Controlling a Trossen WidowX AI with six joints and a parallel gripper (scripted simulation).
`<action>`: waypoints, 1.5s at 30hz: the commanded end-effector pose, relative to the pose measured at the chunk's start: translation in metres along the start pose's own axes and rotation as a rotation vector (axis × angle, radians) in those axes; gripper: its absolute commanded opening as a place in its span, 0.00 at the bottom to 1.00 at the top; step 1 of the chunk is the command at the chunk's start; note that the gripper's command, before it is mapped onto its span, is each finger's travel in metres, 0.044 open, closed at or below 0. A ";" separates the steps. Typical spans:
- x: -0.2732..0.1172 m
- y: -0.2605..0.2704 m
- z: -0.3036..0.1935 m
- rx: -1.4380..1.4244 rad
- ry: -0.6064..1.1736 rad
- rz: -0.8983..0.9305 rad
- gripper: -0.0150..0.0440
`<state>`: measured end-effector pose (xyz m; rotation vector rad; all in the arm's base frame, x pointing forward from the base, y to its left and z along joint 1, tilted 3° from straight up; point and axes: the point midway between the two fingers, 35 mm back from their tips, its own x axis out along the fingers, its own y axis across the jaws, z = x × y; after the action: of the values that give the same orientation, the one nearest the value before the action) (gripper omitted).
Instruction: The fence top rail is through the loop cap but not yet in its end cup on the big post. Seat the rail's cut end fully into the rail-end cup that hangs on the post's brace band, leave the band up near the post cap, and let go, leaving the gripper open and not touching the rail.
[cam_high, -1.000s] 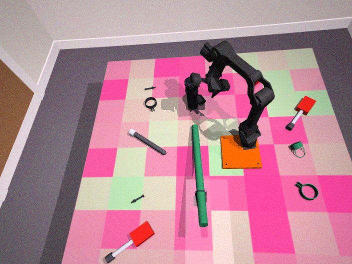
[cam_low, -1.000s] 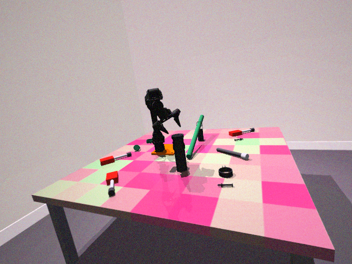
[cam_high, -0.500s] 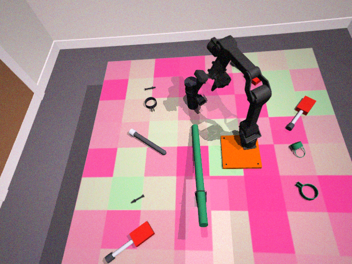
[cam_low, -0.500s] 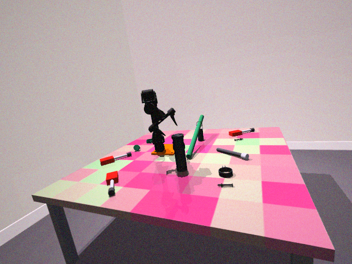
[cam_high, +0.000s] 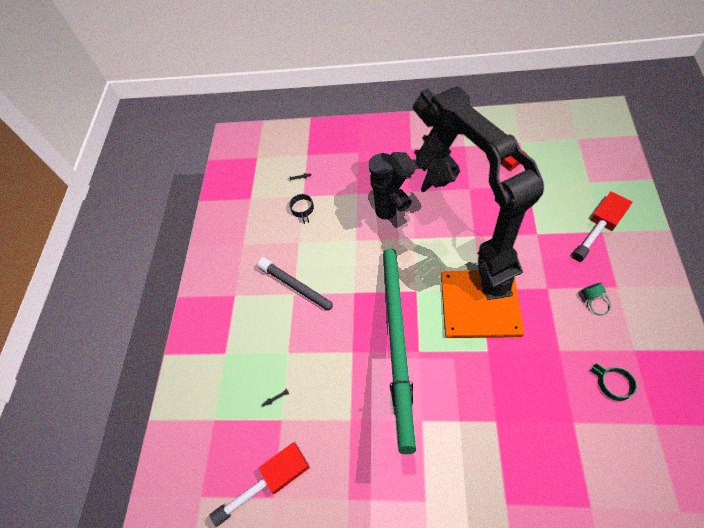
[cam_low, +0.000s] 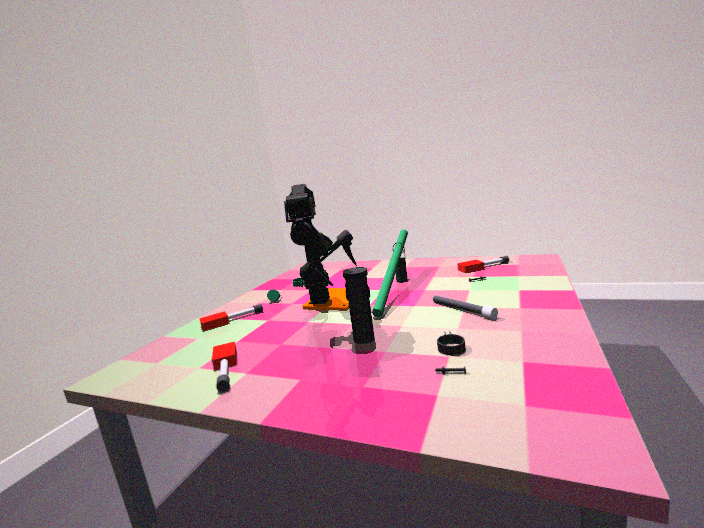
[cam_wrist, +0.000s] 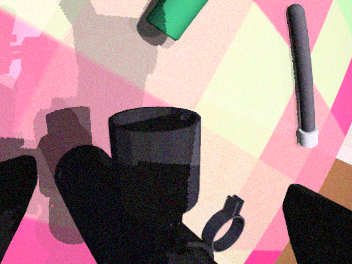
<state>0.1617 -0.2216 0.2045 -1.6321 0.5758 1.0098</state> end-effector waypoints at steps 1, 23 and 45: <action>0.005 0.001 0.001 -0.012 0.001 0.001 1.00; 0.041 0.002 0.000 -0.060 -0.021 0.026 1.00; 0.069 0.002 0.003 -0.098 -0.036 0.044 0.91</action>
<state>0.1957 -0.2118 0.1483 -1.6980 0.5445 1.1079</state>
